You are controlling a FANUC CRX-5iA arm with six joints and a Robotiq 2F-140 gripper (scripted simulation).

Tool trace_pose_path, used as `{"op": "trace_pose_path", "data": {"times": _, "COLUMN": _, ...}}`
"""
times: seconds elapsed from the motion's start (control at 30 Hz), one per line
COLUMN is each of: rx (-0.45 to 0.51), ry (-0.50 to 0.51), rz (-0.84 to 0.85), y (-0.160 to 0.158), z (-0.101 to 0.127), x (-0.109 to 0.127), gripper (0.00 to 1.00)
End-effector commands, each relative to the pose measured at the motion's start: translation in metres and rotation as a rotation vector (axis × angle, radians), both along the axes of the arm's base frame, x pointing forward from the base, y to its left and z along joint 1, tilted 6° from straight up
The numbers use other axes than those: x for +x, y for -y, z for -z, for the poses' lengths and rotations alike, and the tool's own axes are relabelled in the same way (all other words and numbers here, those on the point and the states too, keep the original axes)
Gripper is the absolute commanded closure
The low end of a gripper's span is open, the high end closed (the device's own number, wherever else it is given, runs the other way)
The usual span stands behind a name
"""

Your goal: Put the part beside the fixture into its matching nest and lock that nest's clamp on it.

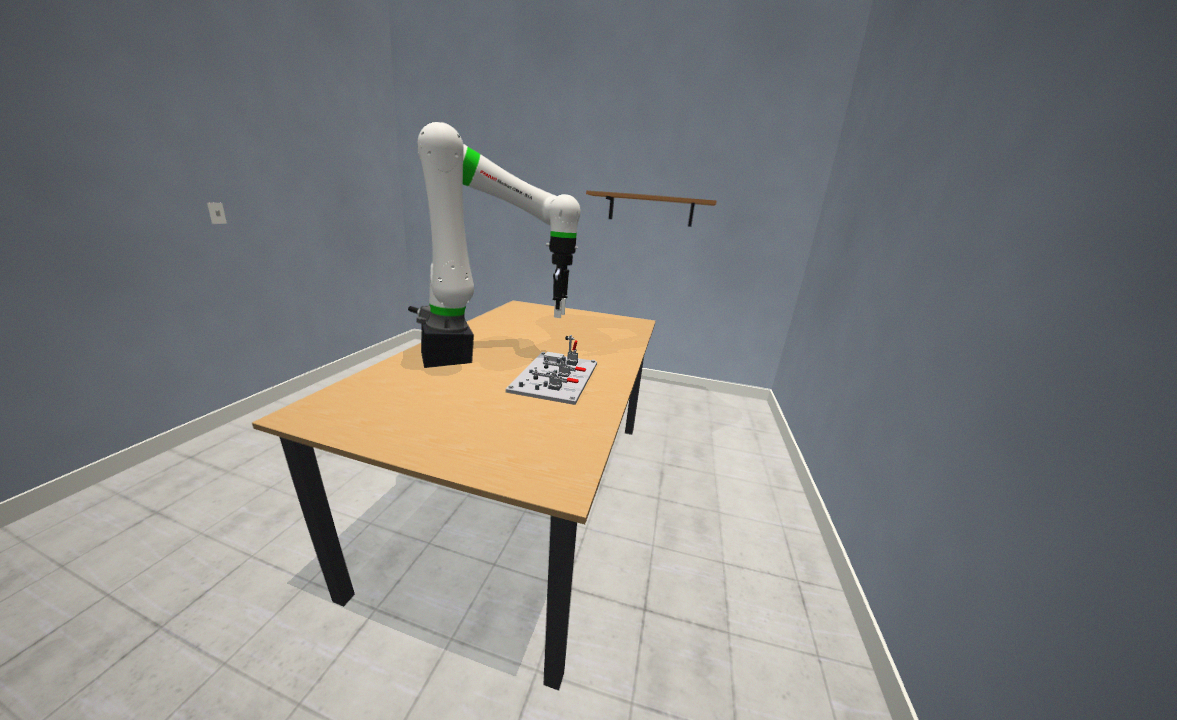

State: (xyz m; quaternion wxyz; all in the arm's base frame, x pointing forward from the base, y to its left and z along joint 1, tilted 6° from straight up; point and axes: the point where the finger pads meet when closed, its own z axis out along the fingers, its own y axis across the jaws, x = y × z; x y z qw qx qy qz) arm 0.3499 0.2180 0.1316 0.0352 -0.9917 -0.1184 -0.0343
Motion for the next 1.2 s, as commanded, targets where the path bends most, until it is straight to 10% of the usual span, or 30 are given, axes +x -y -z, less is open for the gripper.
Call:
{"op": "trace_pose_path", "data": {"times": 0.0, "rx": 0.000, "ry": 0.000, "rz": 0.000, "y": 0.000, "z": -0.001, "x": 0.001, "gripper": 0.72}}
{"op": "trace_pose_path", "data": {"times": 1.17, "rx": 0.000, "ry": 0.000, "rz": 0.000, "y": 0.028, "z": -0.004, "x": 0.089, "gripper": 0.72}}
